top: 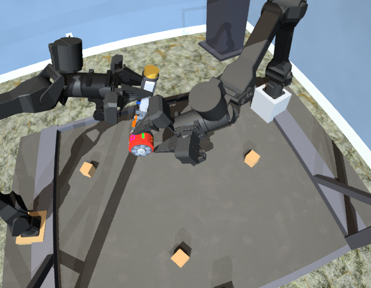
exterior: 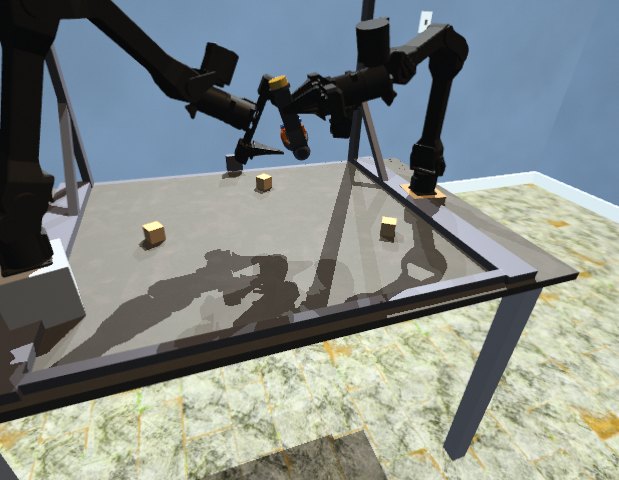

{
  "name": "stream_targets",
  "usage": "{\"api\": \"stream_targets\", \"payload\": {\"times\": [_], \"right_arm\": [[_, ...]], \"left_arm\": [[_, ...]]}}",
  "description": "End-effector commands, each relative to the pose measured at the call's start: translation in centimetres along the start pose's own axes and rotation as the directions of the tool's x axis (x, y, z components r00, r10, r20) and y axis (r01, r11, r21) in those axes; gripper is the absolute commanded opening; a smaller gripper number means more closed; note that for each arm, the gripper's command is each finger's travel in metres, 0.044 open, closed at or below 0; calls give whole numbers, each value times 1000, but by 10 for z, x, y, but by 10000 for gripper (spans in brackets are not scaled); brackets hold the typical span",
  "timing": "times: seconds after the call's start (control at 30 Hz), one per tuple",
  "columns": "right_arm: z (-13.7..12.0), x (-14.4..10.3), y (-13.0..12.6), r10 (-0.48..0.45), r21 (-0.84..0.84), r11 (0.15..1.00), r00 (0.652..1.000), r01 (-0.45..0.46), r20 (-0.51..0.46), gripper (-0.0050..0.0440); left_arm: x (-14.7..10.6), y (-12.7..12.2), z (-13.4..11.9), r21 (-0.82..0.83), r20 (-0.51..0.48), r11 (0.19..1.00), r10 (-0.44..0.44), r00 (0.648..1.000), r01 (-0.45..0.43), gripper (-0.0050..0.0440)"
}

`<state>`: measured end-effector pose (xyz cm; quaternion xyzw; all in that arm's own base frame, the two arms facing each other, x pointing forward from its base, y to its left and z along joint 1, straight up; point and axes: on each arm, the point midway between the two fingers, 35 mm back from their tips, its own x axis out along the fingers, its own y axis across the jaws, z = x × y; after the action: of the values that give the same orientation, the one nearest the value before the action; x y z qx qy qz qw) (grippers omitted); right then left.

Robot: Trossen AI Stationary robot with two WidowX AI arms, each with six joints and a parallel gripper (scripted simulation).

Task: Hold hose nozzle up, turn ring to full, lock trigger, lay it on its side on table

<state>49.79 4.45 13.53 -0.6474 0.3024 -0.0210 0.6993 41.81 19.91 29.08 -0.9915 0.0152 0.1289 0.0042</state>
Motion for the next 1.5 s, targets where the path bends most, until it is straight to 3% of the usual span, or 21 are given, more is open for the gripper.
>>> {"api": "stream_targets", "payload": {"times": [0.0,0.27,0.3,0.83,0.9,1.0,1.03,1.37,1.47], "right_arm": [[3,5,-9,-15,10,1000,1000,15,7,410],[3,14,-9,-15,9,1000,1000,15,6,410],[3,14,-9,-15,10,1000,1000,15,6,0],[3,14,-9,-15,10,1000,1000,15,6,0],[2,13,-4,-93,5,996,996,93,3,0],[3,14,-7,-66,9,998,998,66,5,0],[1,13,-3,-126,4,992,992,126,3,0],[2,16,3,-290,1,957,957,290,3,0],[3,16,1,-256,3,967,967,256,4,0]], "left_arm": [[-5,1,-14,19,-31,1000,-4,1000,5,167],[-5,1,-14,19,-31,1000,-4,1000,5,167],[-5,1,-14,19,-31,1000,-4,1000,5,167],[-5,1,-14,19,-31,1000,-4,1000,5,167],[-5,1,-14,19,-31,1000,-4,1000,5,167],[-5,1,-14,19,-31,1000,-4,1000,5,167],[-5,1,-14,19,-31,1000,-5,1000,5,167],[-5,1,-14,19,-31,1000,-5,1000,5,167],[-5,1,-14,19,-31,1000,-5,1000,5,167]]}}
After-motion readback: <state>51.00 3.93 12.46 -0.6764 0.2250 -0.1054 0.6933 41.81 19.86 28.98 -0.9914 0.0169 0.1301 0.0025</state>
